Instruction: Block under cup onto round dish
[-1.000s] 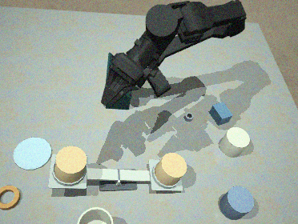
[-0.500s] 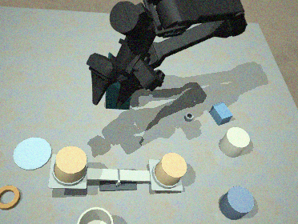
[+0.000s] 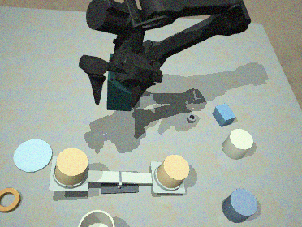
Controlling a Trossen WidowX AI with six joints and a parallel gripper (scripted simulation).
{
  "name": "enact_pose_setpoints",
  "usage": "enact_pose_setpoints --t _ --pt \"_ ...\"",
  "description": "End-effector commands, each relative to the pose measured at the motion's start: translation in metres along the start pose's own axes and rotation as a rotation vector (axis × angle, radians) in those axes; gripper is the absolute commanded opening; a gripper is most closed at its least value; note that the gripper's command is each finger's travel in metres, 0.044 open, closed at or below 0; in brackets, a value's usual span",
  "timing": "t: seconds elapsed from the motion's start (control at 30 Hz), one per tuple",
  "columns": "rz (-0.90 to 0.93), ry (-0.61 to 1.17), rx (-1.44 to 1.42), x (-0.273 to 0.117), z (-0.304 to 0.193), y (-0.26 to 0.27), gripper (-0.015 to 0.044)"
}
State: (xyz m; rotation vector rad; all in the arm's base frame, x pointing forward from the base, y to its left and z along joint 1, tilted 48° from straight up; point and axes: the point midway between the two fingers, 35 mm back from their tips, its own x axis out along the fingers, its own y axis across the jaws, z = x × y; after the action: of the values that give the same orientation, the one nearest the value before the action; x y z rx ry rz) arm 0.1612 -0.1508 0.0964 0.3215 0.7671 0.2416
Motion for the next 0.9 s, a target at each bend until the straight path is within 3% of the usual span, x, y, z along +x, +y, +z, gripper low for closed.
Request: enact_pose_setpoints --t 0.0,0.33,0.57,0.87 --pt "0.048 -0.051 0.129 -0.003 0.001 0.003 0.044" --pt "0.154 -0.17 0.427 -0.011 0.003 0.006 0.044" --pt "0.161 -0.178 0.447 -0.012 0.004 0.006 0.044" --pt "0.229 -0.045 0.659 0.003 0.02 0.013 0.044"
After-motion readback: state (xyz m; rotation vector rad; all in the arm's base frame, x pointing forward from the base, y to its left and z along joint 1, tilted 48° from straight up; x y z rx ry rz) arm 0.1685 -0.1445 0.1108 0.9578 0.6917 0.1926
